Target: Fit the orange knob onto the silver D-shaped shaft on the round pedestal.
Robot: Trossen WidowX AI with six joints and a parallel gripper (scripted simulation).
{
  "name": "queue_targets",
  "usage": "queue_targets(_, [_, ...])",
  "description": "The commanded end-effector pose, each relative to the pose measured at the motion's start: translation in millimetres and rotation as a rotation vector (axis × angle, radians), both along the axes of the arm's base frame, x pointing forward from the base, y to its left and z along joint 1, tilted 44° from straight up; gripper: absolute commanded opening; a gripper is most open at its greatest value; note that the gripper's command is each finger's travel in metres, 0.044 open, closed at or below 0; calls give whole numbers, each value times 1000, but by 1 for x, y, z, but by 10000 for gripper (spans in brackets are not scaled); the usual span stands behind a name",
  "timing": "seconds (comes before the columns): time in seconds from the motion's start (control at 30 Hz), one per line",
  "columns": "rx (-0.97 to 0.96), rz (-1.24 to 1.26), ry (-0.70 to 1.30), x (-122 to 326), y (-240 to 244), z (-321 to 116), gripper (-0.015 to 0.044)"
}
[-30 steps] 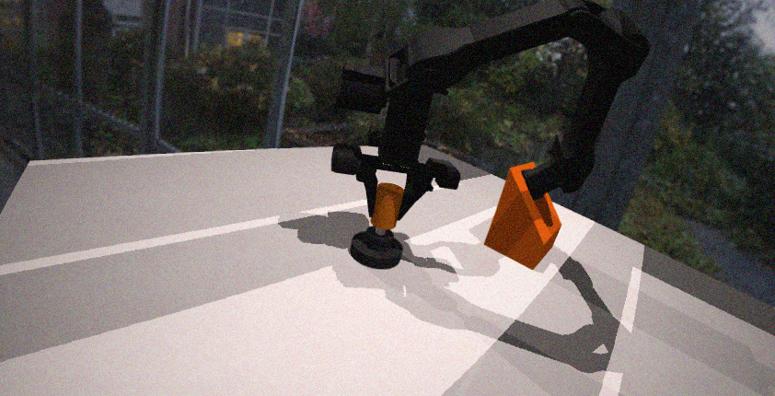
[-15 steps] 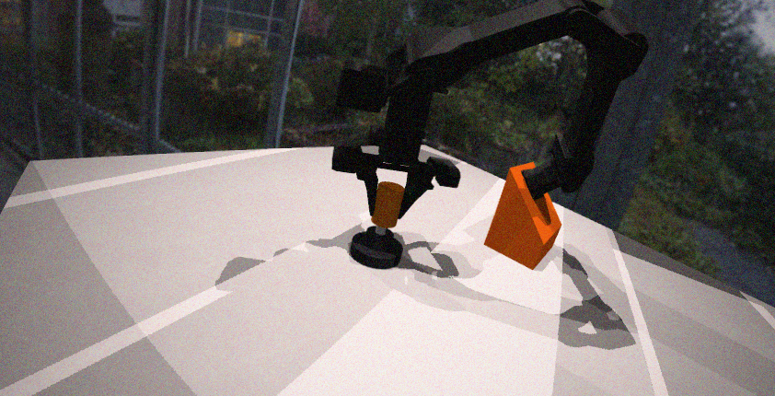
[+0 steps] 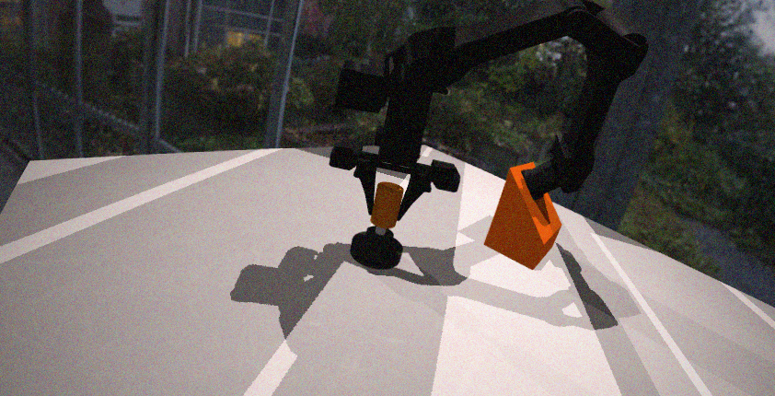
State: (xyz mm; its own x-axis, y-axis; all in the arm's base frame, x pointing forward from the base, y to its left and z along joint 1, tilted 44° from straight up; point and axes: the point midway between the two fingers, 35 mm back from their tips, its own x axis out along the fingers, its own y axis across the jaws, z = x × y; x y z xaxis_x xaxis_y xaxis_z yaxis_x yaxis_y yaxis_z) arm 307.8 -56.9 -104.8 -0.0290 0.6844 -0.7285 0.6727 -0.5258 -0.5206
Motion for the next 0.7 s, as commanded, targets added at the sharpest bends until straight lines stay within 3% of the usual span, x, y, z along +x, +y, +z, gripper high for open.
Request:
queue_targets(0.0, [-2,-8,1,0,-1,1,0])
queue_targets(0.67, [-4,-47,38,1,-3,2,0])
